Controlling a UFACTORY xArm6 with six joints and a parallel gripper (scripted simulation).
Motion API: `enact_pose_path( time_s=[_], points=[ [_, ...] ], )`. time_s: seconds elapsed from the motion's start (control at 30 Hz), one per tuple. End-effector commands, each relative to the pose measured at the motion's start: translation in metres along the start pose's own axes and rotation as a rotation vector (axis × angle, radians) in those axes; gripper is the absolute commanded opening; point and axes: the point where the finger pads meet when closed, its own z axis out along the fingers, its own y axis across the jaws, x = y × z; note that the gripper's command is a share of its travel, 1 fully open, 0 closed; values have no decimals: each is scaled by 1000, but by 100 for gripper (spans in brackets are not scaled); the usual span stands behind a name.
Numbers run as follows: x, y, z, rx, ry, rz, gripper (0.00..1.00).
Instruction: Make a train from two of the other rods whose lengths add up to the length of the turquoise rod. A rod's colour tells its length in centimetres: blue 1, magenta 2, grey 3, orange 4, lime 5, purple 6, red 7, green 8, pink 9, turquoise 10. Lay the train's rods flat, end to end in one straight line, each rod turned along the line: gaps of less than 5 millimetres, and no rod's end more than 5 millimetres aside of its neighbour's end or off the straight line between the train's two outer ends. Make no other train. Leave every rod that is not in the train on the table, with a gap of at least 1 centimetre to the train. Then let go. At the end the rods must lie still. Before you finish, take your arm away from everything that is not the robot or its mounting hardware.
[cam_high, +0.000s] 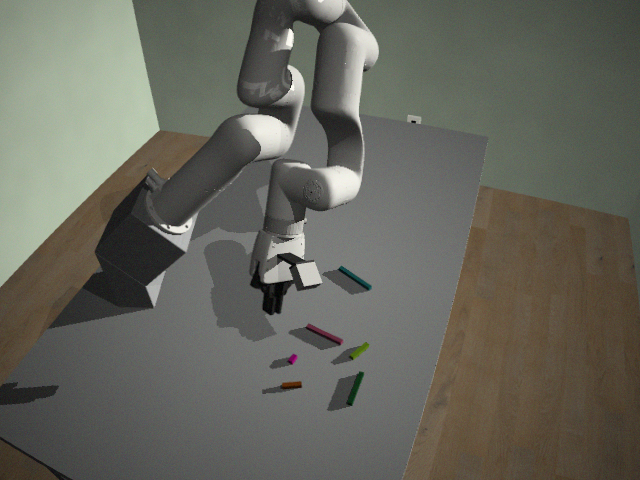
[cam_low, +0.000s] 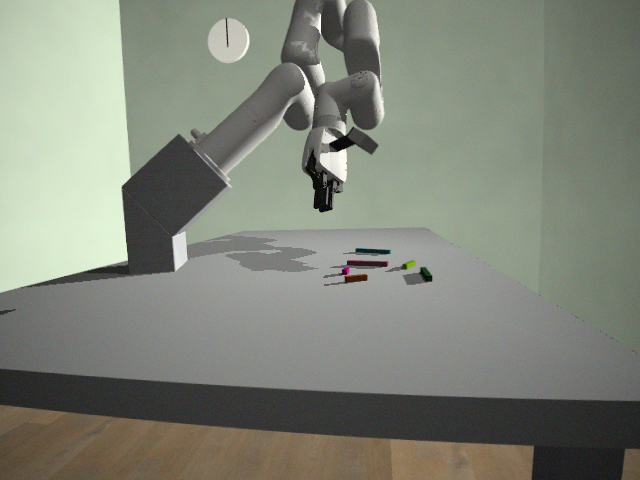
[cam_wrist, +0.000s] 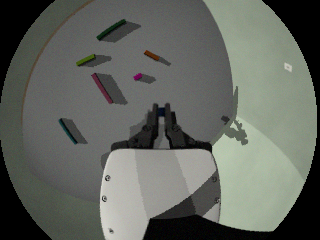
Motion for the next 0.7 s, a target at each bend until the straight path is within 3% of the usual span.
enact_pose_path(
  time_s=[0.0, 0.67],
  points=[
    [-14, -10, -5, -15, -37, 162, 4],
    [-48, -61, -21, 17, -184, 666, 4]
  ],
)
